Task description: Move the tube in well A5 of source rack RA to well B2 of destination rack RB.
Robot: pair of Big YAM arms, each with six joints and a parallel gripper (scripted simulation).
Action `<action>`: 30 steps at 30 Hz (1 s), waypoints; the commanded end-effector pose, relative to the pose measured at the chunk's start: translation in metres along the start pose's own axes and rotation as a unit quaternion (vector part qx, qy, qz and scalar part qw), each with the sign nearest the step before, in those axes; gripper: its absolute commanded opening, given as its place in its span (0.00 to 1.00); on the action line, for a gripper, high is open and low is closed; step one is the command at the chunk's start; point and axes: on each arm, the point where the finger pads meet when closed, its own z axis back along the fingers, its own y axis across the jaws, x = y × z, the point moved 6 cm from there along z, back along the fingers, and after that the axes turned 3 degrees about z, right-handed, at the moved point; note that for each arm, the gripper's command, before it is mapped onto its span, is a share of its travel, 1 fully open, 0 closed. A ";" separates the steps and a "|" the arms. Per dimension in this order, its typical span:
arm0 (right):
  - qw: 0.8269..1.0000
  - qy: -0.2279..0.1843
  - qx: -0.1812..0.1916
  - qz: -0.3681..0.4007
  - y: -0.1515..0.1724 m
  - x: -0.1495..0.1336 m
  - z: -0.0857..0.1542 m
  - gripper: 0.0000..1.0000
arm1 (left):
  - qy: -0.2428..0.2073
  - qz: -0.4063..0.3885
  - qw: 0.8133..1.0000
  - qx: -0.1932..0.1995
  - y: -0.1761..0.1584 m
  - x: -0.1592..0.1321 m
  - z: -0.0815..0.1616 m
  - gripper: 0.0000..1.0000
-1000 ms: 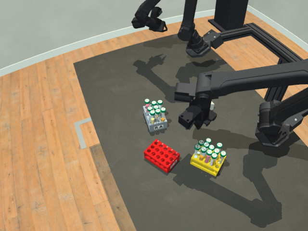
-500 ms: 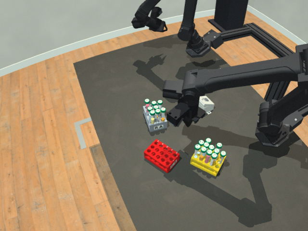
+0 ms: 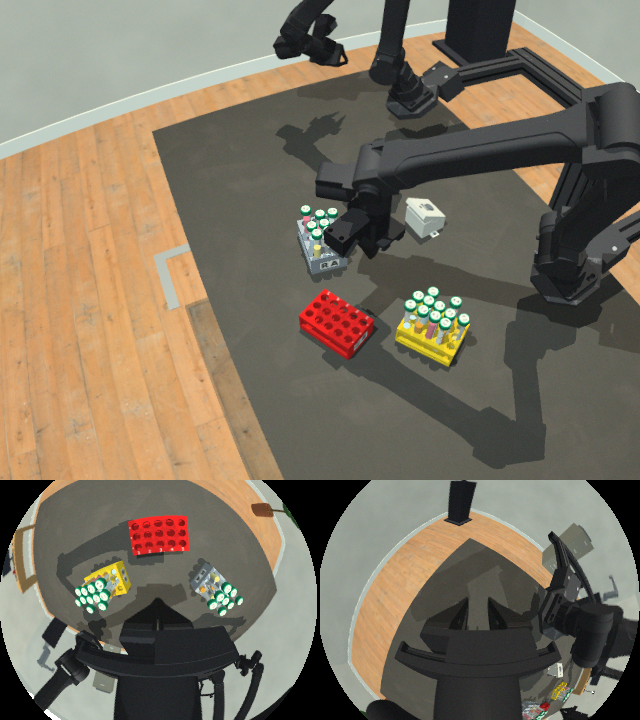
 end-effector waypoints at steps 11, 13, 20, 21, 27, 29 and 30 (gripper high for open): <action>1.000 0.001 0.008 -0.005 0.006 0.002 0.005 0.30 | -0.013 0.010 1.000 -0.024 -0.020 0.015 0.016 0.00; 1.000 0.001 0.008 -0.005 0.006 0.002 0.005 0.30 | -0.015 0.012 0.999 -0.027 -0.020 0.015 0.018 0.00; 1.000 0.001 0.008 -0.005 0.006 0.002 0.005 0.30 | -0.015 0.012 0.999 -0.027 -0.020 0.015 0.018 0.00; 1.000 0.001 0.008 -0.005 0.006 0.002 0.005 0.30 | -0.015 0.012 0.999 -0.027 -0.020 0.015 0.018 0.00; 1.000 0.001 0.008 -0.005 0.006 0.002 0.005 0.30 | -0.015 0.012 0.999 -0.027 -0.020 0.015 0.018 0.00; 1.000 0.001 0.008 -0.005 0.006 0.002 0.005 0.30 | -0.015 0.012 0.999 -0.027 -0.020 0.015 0.018 0.00; 1.000 0.001 0.008 -0.005 0.006 0.002 0.005 0.30 | -0.015 0.012 0.999 -0.027 -0.020 0.015 0.018 0.00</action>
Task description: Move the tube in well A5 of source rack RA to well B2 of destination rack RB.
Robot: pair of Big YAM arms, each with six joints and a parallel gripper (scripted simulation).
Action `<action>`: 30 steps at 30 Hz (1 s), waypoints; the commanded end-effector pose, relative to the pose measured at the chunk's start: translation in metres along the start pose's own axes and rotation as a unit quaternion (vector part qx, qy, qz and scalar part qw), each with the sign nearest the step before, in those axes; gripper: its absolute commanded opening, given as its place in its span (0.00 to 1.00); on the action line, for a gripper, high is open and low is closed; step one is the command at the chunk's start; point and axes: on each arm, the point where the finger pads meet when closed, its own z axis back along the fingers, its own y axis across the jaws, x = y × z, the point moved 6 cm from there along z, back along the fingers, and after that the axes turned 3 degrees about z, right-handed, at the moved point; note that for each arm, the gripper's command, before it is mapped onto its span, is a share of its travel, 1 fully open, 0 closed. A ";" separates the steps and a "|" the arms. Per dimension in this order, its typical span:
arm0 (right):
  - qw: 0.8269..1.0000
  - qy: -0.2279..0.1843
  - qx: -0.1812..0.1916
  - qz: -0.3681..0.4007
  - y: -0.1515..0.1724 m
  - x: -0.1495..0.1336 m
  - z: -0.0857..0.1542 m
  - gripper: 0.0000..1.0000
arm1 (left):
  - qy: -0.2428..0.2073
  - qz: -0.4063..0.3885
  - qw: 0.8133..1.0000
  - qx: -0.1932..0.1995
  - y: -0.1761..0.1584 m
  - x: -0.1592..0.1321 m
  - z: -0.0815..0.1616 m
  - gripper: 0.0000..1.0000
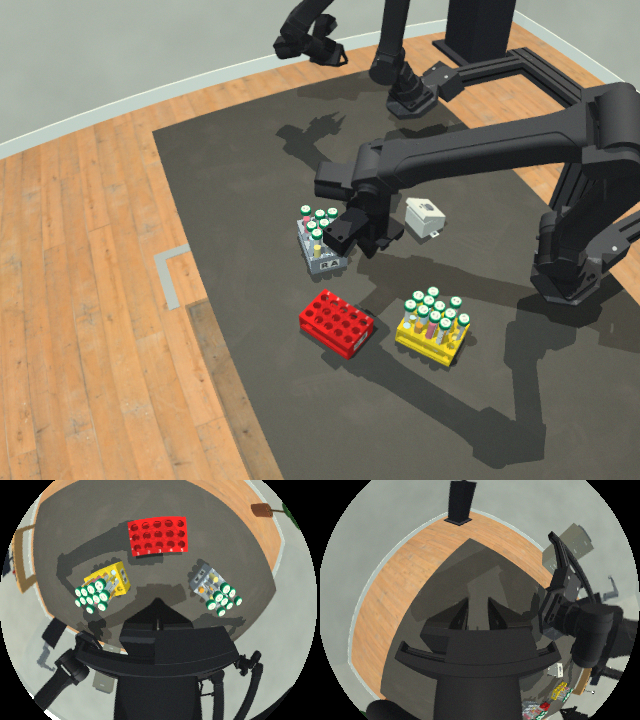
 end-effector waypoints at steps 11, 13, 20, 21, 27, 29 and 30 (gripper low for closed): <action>1.000 0.001 0.008 -0.005 0.006 0.002 0.005 0.30 | -0.013 0.011 1.000 -0.025 -0.018 0.014 0.017 0.00; 1.000 0.001 0.008 -0.005 0.006 0.002 0.005 0.30 | -0.013 0.011 1.000 -0.025 -0.018 0.014 0.017 0.00; 1.000 0.001 0.008 -0.005 0.006 0.002 0.005 0.30 | -0.013 0.011 1.000 -0.025 -0.018 0.014 0.017 0.00; 1.000 0.001 0.008 -0.005 0.006 0.002 0.005 0.30 | -0.013 0.011 1.000 -0.025 -0.018 0.014 0.017 0.00; 1.000 0.001 0.008 -0.005 0.006 0.002 0.005 0.30 | -0.014 -0.064 0.998 -0.024 -0.018 0.013 0.016 0.00; 1.000 0.001 0.008 -0.005 0.006 0.002 0.005 0.30 | -0.014 -0.097 0.995 -0.024 -0.019 0.013 0.016 0.00; 1.000 0.001 0.008 -0.005 0.006 0.002 0.005 0.30 | -0.015 -0.114 0.993 -0.024 -0.019 0.013 0.016 0.00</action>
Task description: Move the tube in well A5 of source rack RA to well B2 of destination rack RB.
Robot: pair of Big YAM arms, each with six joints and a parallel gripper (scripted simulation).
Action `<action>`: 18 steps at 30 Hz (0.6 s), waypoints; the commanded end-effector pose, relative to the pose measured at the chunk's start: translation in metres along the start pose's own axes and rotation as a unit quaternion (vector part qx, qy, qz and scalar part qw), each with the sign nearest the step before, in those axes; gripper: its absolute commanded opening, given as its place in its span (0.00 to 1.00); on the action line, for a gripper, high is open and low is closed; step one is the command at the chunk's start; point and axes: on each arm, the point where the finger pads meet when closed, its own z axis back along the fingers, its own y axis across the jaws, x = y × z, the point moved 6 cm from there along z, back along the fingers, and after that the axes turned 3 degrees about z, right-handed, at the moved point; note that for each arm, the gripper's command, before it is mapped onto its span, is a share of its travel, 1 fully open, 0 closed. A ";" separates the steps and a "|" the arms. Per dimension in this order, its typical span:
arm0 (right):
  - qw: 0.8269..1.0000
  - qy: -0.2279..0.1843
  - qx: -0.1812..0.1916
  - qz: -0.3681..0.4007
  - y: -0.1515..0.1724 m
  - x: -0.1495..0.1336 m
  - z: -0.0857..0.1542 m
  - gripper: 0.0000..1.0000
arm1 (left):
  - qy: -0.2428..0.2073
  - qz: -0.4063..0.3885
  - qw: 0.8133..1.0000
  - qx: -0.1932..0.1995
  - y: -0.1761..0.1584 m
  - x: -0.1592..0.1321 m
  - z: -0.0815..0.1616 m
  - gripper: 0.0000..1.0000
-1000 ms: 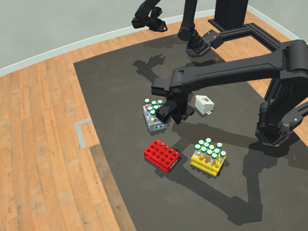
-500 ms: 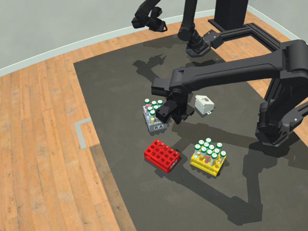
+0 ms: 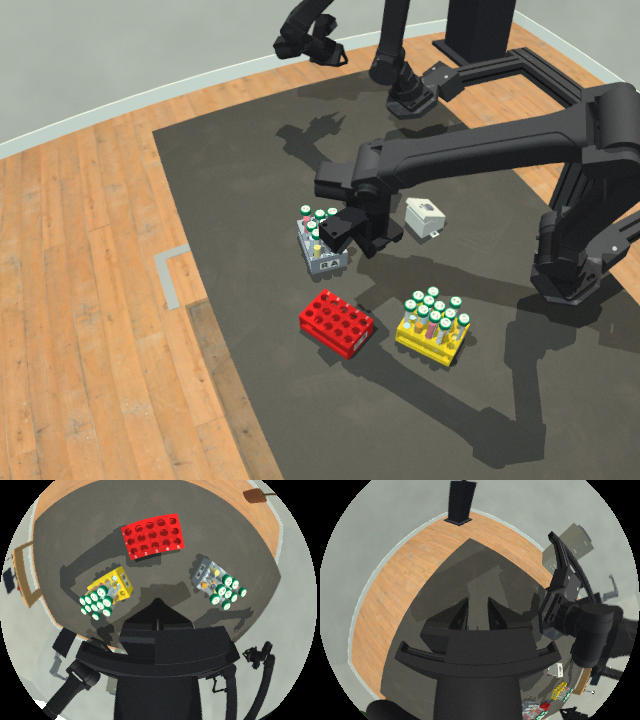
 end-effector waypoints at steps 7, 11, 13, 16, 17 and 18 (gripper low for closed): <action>1.000 0.001 0.008 -0.005 0.006 0.002 0.005 0.30 | -0.015 -0.063 0.998 -0.024 -0.017 0.015 0.016 0.00; 1.000 0.001 0.008 -0.005 0.006 0.002 0.005 0.30 | -0.015 -0.063 0.998 -0.024 -0.017 0.015 0.016 0.00; 1.000 0.001 0.008 -0.005 0.006 0.002 0.005 0.30 | -0.015 -0.064 0.998 -0.024 -0.017 0.015 0.017 0.00; 1.000 0.001 0.008 -0.005 0.006 0.002 0.005 0.30 | -0.015 -0.062 0.998 -0.024 -0.017 0.015 0.017 0.00; 1.000 0.001 0.008 -0.005 0.006 0.002 0.005 0.30 | -0.015 -0.060 0.998 -0.024 -0.017 0.015 0.017 0.00; 1.000 0.001 0.008 -0.005 0.006 0.002 0.005 0.30 | -0.015 -0.060 0.998 -0.024 -0.017 0.016 0.017 0.00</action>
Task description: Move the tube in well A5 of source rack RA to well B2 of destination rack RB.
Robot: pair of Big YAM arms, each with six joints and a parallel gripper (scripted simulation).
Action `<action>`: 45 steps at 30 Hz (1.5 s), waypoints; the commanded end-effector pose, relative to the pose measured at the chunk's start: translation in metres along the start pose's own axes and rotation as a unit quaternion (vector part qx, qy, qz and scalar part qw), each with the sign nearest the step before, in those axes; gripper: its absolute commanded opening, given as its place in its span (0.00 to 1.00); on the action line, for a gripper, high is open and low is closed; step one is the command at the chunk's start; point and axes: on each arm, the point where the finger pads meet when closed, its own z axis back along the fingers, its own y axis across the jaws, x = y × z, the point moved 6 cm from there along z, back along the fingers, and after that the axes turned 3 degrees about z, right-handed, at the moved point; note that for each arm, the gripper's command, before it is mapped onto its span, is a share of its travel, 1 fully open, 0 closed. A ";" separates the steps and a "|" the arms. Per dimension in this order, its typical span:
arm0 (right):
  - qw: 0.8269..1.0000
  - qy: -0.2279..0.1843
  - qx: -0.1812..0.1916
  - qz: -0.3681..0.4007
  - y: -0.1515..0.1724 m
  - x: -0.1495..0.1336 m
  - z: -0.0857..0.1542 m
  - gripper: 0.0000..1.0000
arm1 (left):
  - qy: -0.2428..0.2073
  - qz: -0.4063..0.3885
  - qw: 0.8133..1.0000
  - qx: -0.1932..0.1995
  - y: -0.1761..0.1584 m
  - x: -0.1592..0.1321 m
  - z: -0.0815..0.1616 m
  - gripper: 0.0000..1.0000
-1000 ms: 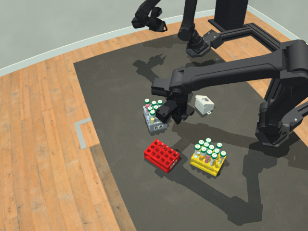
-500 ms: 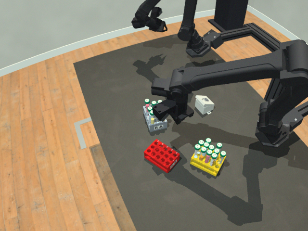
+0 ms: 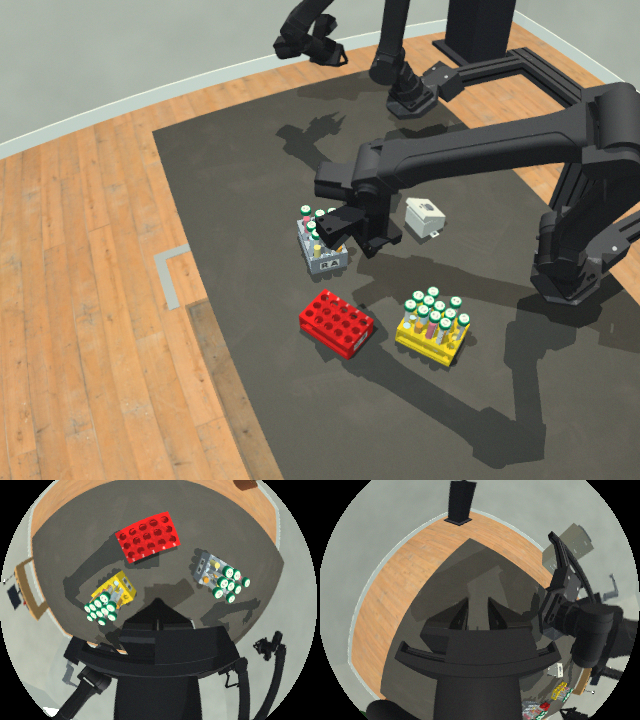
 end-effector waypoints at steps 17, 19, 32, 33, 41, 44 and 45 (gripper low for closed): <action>1.000 0.001 0.008 -0.005 0.006 0.002 0.005 0.30 | -0.017 0.005 1.000 -0.023 -0.015 0.018 0.017 0.00; 1.000 0.001 0.008 -0.005 0.006 0.002 0.005 0.30 | -0.011 0.005 1.000 -0.017 -0.025 0.014 0.014 0.00; 1.000 0.001 0.008 -0.005 0.006 0.002 0.005 0.30 | -0.009 0.003 1.000 -0.014 -0.068 0.017 0.014 0.00; 1.000 0.001 0.008 -0.005 0.006 0.002 0.005 0.30 | -0.009 0.003 1.000 -0.015 -0.072 0.017 0.014 0.00; 1.000 0.001 0.008 -0.005 0.006 0.002 0.005 0.30 | -0.017 0.016 0.999 -0.024 -0.079 0.027 0.024 0.00; 1.000 0.001 0.008 -0.005 0.006 0.002 0.005 0.30 | -0.016 0.014 1.000 -0.021 -0.080 0.028 0.020 0.00; 1.000 0.001 0.008 -0.005 0.006 0.002 0.005 0.30 | -0.013 0.012 1.000 -0.018 -0.081 0.027 0.016 0.00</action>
